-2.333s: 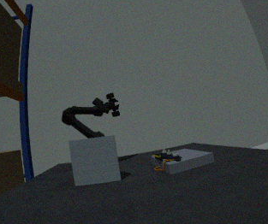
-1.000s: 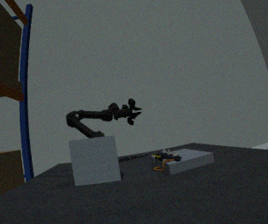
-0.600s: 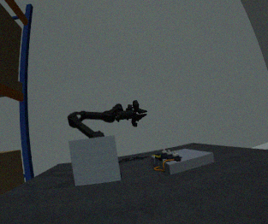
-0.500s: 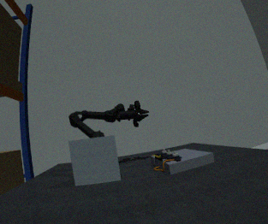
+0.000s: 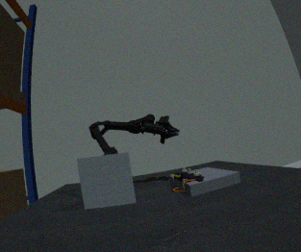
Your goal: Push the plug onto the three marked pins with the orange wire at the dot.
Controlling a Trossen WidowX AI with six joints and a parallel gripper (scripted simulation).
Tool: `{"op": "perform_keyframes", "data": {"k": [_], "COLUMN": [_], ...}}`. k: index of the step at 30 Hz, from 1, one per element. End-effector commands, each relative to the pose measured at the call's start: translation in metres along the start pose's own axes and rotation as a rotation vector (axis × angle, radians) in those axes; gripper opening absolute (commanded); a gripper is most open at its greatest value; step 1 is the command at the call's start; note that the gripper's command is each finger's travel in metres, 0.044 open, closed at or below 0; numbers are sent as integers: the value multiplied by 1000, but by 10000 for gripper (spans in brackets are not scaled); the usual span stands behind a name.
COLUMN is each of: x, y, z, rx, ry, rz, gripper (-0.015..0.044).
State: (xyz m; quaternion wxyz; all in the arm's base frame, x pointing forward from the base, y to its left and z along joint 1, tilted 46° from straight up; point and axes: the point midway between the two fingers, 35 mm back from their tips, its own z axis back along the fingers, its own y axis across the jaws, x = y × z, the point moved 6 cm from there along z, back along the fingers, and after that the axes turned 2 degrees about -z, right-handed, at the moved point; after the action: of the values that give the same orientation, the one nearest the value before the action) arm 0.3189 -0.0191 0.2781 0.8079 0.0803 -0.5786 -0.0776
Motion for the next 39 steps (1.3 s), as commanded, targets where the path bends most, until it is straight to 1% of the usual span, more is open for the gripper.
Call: {"op": "perform_keyframes", "data": {"k": [1, 20, 39], "x": [-6, -56, -122], "y": [-9, -60, -117], "z": [-15, -81, -122], "rx": [-7, -89, -225], "ry": [84, 506, 885], "rz": [-62, -426, -879], "gripper": [115, 115, 115]}}
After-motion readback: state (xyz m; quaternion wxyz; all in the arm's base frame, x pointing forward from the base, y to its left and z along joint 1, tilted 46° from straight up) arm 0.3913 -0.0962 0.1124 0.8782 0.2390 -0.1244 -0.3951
